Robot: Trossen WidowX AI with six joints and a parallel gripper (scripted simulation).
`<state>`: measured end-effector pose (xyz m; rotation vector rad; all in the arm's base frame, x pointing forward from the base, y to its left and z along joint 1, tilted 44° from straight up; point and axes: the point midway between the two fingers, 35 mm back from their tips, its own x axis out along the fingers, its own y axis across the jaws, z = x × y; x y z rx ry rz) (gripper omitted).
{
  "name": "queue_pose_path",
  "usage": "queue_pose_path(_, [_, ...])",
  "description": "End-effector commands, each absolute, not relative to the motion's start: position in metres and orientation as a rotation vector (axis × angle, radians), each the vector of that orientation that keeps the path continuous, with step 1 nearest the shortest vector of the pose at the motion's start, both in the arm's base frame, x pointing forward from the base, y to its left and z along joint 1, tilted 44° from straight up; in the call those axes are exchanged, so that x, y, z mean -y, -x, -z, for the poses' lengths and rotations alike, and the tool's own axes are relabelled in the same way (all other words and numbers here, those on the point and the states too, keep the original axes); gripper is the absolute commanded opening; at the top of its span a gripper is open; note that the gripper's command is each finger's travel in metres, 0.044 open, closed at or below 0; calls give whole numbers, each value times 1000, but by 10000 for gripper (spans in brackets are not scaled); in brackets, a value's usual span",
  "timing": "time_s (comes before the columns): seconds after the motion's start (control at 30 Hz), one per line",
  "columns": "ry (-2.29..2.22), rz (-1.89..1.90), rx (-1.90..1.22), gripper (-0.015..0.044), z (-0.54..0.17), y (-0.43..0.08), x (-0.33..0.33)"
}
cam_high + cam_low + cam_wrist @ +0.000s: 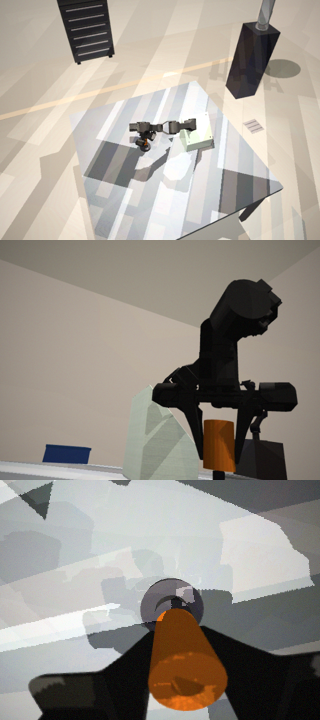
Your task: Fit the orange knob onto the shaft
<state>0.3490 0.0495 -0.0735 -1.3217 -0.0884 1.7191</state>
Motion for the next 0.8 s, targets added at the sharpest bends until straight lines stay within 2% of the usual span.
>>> queue_pose_path(0.0, [1324, -1718, 91, 0, 73, -347, -49])
queue_pose_path(0.77, [1343, -1722, 113, 0, 72, -347, -47])
